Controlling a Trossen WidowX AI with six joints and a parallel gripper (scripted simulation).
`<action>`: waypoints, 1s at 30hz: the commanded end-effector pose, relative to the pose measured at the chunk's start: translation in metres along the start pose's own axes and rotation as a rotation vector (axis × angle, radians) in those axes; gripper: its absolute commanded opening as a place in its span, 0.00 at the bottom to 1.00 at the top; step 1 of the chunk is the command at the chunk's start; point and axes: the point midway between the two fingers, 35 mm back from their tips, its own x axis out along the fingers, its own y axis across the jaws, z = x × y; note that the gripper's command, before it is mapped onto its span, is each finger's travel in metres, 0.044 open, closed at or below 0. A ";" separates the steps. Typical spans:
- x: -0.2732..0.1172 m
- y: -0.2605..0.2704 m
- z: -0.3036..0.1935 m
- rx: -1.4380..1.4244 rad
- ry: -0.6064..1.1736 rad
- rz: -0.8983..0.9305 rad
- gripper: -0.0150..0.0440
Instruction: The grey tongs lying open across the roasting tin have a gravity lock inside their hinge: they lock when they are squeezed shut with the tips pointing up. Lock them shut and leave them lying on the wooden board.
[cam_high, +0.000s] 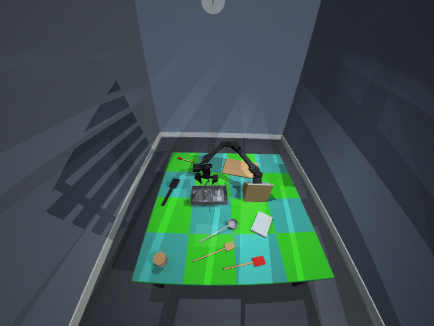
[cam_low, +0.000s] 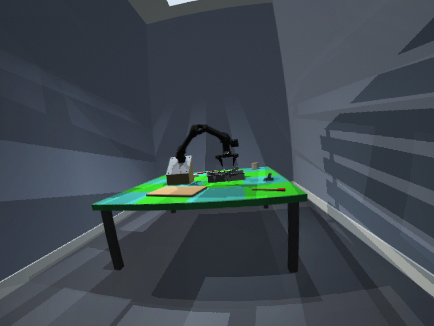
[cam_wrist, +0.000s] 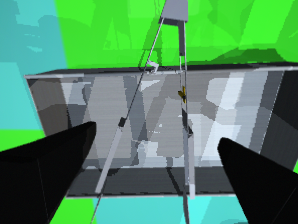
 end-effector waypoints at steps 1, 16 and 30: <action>0.005 0.000 -0.002 -0.007 0.002 0.001 1.00; 0.030 0.001 -0.002 -0.007 0.003 0.001 1.00; 0.053 0.001 -0.002 -0.007 0.002 0.001 1.00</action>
